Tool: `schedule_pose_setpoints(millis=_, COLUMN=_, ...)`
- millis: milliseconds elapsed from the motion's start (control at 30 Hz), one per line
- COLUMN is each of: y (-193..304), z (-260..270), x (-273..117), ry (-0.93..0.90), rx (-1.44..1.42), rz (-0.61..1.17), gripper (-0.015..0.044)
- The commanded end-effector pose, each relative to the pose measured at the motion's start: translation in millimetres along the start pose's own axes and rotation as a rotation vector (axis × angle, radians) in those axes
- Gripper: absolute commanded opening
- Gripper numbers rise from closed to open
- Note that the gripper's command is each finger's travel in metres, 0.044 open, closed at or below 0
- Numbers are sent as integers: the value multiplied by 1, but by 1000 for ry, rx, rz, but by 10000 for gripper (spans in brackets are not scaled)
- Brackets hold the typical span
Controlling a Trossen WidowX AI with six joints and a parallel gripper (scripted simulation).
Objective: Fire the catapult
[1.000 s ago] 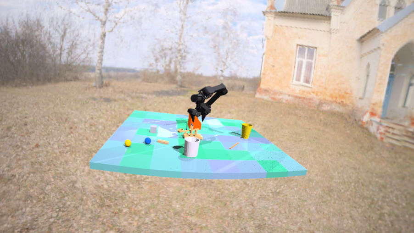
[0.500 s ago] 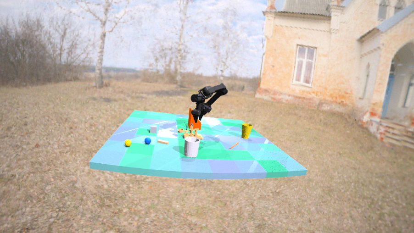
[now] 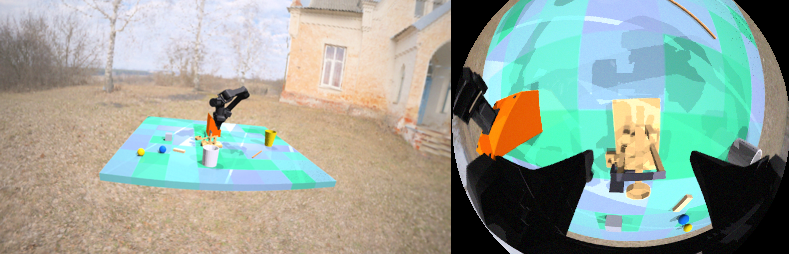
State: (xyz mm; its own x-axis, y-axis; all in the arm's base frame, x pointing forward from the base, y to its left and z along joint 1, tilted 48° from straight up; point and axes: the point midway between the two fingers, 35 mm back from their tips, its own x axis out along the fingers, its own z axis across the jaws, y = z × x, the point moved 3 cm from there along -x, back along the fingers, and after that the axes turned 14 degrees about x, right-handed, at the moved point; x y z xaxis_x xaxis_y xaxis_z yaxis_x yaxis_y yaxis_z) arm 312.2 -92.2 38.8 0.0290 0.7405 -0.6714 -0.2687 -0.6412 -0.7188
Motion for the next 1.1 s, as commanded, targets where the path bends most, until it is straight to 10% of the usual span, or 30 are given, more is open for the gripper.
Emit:
schedule_pose_setpoints(millis=0, y=0, z=0, x=-1, ry=-1, rx=-67, rz=2, gripper=440)
schedule_pose_setpoints(millis=1067, y=0, z=-1, x=80, ry=0, rx=-68, rz=0, gripper=440)
